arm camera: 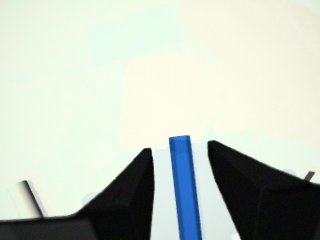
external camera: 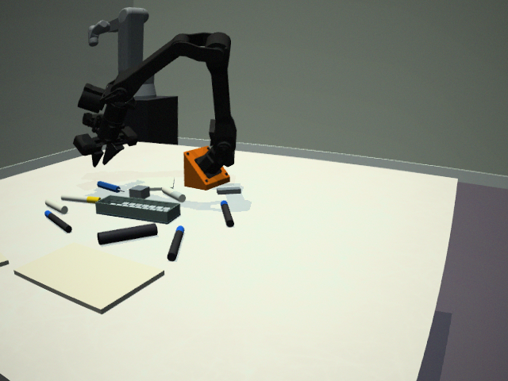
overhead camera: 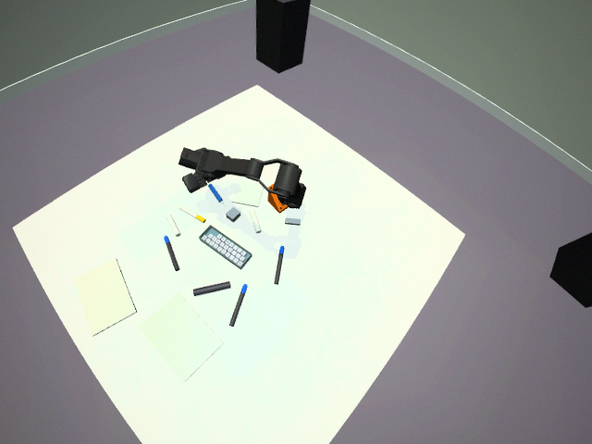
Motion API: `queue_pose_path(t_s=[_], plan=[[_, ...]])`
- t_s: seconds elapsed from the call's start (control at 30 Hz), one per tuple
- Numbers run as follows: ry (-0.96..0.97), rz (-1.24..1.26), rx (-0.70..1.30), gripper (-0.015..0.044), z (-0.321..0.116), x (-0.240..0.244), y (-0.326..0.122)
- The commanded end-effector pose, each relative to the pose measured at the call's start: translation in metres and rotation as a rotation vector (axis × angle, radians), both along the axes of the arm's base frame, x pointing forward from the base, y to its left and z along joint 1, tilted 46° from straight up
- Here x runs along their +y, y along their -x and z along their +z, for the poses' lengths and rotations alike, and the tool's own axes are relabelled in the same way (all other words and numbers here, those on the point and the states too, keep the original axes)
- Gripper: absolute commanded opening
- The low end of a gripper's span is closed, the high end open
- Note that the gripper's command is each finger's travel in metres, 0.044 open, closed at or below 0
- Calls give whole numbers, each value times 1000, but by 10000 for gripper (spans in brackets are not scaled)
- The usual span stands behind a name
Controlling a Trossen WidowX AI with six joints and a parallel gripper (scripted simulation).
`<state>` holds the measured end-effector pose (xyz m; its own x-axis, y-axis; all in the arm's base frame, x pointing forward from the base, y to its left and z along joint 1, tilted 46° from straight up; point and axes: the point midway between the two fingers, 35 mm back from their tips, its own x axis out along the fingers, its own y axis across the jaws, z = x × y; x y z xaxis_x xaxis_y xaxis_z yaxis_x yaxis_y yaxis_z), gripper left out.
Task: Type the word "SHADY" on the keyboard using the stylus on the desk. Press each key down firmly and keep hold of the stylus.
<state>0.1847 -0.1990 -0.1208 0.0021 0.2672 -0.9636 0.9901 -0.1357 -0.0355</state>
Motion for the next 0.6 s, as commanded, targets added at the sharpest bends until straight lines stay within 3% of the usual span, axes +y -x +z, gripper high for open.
queue_pose_path(t_s=[0.0,0.57], plan=[[-2,-3,9,150,-3,4,2],[-3,-3,9,150,-9,10,3]])
